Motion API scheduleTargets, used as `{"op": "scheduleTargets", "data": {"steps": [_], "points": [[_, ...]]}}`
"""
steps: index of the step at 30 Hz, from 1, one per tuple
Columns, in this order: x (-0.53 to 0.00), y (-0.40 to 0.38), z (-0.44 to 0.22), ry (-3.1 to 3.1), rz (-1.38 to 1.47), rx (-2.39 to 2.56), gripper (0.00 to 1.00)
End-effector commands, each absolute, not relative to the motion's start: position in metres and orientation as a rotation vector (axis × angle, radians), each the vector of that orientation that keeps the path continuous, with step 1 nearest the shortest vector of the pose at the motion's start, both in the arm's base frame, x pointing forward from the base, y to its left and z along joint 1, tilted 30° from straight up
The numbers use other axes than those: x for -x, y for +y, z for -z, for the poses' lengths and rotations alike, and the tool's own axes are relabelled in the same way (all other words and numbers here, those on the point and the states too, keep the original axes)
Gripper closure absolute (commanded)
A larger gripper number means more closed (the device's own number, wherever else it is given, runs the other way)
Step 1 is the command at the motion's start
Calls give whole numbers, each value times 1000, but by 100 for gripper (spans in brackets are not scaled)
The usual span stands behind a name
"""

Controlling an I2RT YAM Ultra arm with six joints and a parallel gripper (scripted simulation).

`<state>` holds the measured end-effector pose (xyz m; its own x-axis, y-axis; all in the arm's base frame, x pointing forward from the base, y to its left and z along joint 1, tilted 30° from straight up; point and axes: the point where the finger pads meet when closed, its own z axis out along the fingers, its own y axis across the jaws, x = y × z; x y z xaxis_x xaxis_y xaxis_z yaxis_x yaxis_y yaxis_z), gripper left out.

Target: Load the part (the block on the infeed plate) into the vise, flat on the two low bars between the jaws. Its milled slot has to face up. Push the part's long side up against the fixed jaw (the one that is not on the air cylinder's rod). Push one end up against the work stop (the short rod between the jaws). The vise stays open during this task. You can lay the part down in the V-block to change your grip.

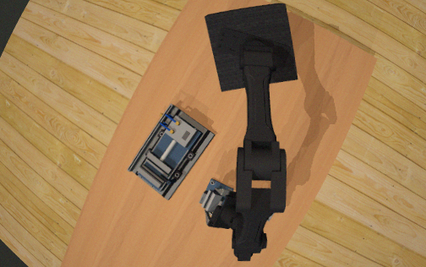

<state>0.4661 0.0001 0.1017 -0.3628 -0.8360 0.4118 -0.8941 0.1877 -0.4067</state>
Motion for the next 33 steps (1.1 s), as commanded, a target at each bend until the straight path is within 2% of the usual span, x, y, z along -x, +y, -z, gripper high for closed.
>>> {"op": "scheduleTargets", "data": {"steps": [1,33], "points": [[-467,-6,-116,-2382,-933,-1715,19],[-465,-6,-114,-2476,-818,-1862,19]]}}
